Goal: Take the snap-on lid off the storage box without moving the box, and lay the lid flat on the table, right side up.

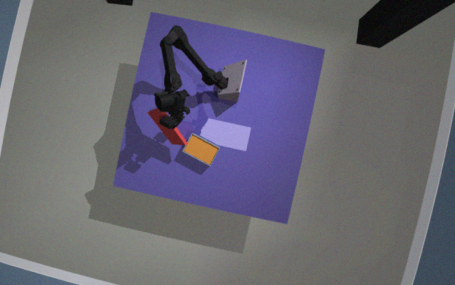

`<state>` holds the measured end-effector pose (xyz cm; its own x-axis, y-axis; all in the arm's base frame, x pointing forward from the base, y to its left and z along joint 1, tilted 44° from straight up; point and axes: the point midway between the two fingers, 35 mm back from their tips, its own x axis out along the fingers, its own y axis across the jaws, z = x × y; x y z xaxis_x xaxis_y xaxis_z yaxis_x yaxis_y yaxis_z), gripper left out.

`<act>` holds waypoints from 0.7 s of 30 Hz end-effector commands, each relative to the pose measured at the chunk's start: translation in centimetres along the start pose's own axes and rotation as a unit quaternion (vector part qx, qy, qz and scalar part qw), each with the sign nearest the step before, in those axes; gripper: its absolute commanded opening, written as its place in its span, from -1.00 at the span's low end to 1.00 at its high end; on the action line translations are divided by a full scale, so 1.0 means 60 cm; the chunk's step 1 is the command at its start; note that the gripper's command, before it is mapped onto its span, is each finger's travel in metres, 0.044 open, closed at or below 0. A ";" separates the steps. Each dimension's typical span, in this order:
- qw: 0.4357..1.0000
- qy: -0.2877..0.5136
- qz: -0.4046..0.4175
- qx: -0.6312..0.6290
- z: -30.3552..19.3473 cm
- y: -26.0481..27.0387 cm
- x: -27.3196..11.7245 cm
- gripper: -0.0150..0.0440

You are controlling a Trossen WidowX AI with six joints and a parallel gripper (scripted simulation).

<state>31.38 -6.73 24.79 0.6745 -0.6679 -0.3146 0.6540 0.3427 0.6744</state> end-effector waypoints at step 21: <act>1.000 0.001 0.005 0.000 0.084 0.005 -0.003 -0.49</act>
<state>29.97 -9.53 27.60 0.6737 -0.6685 -0.3149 0.6547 0.3422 0.6740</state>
